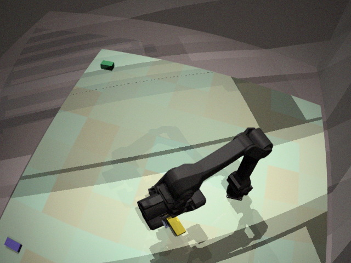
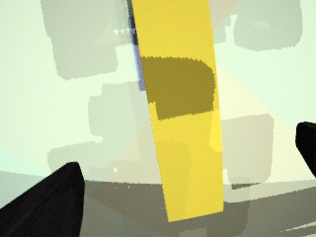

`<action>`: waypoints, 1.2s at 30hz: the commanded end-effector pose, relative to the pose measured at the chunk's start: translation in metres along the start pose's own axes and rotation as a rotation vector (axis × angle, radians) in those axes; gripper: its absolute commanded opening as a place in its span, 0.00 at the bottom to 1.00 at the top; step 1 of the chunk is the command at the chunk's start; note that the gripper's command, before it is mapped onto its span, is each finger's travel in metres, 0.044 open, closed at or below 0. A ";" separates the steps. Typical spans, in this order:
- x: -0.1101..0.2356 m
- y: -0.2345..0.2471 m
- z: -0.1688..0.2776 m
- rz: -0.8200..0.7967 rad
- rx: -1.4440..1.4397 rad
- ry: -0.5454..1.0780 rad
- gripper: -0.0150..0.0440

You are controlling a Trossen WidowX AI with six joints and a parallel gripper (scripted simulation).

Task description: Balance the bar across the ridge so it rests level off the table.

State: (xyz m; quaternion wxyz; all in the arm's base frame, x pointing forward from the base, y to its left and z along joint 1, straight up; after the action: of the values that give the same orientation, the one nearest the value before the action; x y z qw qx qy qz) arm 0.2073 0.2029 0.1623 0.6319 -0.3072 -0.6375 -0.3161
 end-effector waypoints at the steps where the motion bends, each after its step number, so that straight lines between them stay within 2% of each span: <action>1: 0.045 -0.001 0.000 -0.013 0.000 0.002 1.00; 4: 0.060 -0.004 -0.001 -0.013 0.000 0.002 1.00; 36: 0.060 -0.004 -0.001 -0.013 0.000 0.002 1.00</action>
State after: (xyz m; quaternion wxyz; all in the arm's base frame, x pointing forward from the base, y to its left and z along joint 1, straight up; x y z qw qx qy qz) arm 0.2041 0.1998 0.2225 0.6302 -0.3019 -0.6392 -0.3210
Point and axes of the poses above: the point midway between the two fingers, 35 mm back from their tips, its own x axis back along the fingers, its own y axis across the jaws, z = x × y, the point moved 1 cm from there along x, back along the fingers, and after that the axes turned 7 degrees about -x, right-handed, at the moved point
